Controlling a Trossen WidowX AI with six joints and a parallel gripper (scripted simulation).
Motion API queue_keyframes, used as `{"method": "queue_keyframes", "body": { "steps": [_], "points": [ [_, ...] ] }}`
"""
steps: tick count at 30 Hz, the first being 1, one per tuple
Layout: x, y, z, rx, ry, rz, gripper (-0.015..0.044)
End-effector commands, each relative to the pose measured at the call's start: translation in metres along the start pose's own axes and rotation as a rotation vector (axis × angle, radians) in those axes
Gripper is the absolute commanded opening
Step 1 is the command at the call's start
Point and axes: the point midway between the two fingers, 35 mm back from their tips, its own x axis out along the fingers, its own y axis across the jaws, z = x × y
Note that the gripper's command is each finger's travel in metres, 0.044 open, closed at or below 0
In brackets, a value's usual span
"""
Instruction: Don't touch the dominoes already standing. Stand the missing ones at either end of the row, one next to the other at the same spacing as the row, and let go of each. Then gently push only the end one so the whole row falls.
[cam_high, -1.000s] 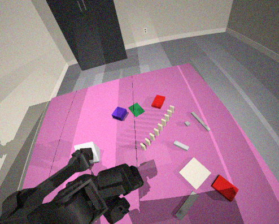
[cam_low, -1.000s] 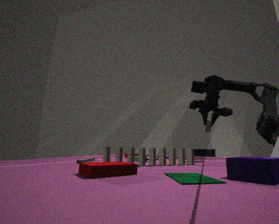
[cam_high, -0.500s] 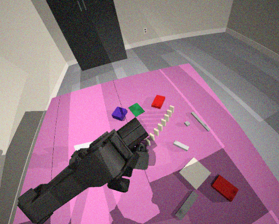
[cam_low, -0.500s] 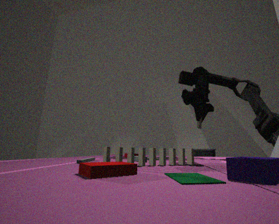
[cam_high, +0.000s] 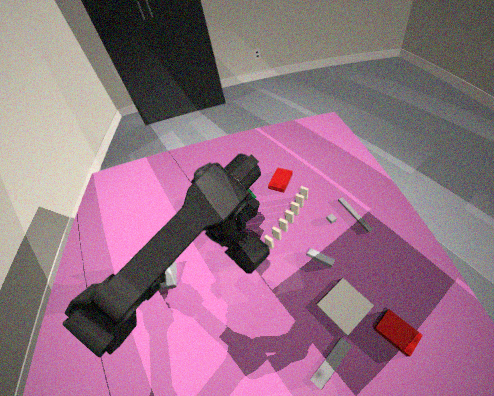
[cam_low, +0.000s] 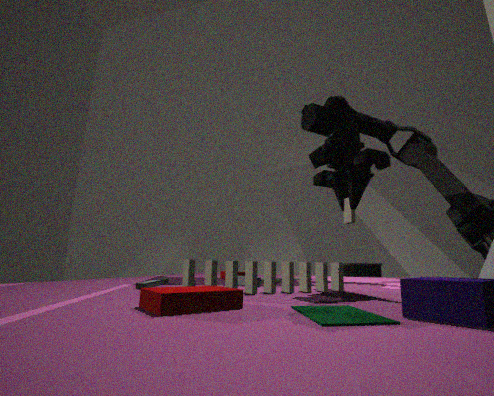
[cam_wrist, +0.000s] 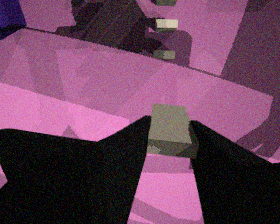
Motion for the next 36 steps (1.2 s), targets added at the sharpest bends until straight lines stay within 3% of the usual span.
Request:
{"method": "queue_keyframes", "body": {
  "steps": [1, 7, 36],
  "points": [
    [-0.001, 0.002, 0.003, -0.049, 0.002, 0.005, 0.0107],
    [0.005, 0.002, 0.004, -0.05, 0.003, 0.006, 0.0107],
    [0.127, 0.001, 0.0, -0.063, 0.03, -0.003, 0.0107]
  ]
}}
